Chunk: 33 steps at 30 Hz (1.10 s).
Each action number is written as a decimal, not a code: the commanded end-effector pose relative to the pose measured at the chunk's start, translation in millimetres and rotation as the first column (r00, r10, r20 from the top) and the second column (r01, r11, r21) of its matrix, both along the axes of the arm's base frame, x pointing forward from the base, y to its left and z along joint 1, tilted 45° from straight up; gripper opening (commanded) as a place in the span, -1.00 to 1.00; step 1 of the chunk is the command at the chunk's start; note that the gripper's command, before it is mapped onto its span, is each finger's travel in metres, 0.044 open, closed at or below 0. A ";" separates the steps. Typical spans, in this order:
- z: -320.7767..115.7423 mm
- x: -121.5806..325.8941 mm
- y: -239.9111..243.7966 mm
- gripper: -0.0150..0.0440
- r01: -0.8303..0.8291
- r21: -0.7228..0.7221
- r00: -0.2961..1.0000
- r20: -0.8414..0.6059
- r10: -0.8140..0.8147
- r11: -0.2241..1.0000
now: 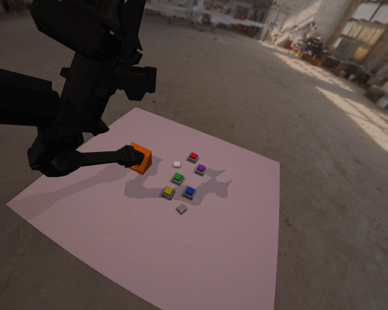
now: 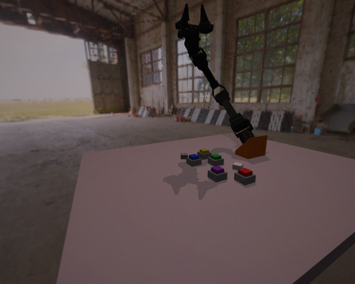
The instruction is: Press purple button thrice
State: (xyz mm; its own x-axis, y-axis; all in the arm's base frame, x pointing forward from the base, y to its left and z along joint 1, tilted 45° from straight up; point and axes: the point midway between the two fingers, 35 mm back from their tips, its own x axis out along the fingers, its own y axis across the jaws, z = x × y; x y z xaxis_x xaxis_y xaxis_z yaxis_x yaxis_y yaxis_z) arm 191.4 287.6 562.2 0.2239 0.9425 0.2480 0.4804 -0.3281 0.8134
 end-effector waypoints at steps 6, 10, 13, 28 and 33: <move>-131.0 96.2 51.1 0.86 0.203 -0.401 0.970 -0.045 -0.241 0.893; -201.1 126.1 59.8 0.86 0.239 -0.602 0.951 -0.012 -0.308 0.762; -256.5 142.3 59.6 0.86 0.239 -0.743 0.944 0.026 -0.330 0.625; -522.7 134.6 -43.4 0.86 -0.023 -0.849 0.996 -0.065 0.061 -0.528; -572.6 108.1 -107.4 0.86 -0.023 -0.480 0.865 -0.449 0.223 -0.877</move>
State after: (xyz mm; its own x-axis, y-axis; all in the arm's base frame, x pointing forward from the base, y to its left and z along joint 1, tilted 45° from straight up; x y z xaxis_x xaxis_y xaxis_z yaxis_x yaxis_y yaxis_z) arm 313.8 215.0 13.1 0.1094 -0.4626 -0.8798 0.2636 0.8669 -0.4231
